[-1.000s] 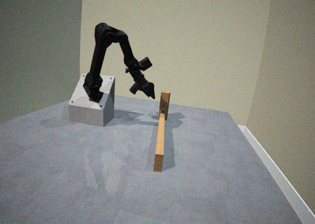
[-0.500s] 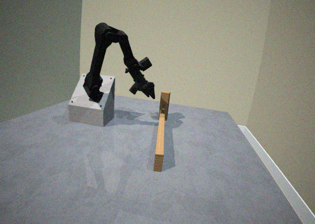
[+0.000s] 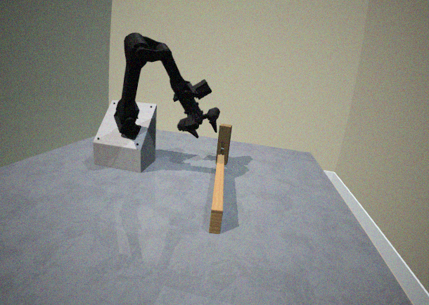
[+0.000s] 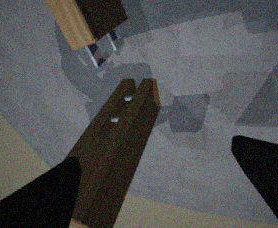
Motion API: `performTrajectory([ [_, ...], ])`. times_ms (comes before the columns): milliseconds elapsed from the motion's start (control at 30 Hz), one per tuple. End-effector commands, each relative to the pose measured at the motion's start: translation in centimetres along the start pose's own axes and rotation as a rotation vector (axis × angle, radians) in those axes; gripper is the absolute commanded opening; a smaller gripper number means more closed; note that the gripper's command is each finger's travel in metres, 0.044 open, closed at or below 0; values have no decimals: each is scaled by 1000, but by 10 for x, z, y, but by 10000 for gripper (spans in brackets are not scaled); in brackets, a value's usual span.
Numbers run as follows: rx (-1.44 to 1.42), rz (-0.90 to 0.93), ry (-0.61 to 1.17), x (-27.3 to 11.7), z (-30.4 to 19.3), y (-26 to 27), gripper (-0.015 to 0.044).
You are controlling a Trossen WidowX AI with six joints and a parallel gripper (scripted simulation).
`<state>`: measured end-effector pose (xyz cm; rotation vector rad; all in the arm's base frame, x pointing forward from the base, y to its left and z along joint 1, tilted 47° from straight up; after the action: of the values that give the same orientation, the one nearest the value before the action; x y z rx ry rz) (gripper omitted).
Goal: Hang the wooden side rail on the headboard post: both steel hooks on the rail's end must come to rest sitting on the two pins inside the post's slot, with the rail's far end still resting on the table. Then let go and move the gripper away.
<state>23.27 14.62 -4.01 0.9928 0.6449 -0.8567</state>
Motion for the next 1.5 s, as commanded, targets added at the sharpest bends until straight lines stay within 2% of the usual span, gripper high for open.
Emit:
performTrajectory([
  [0,-455,-44,89,2,14,3,440],
  [267,-1003,-6,203,7,28,11,440],
  [600,-1674,165,294,8,46,24,440],
  [900,-2151,349,287,8,60,33,440],
  [1167,-2573,535,205,7,73,41,440],
  [1467,-2638,563,185,7,75,42,440],
])
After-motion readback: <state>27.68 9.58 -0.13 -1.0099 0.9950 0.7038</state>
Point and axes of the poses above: the point midway between the two fingers, 35 mm back from their tips, its own x axis out along the fingers, its own y axis across the jaws, z = x × y, the point moved 5 cm from there along -x, back along the fingers, and after that the axes turned 2 degrees about -x, right-handed, at the moved point
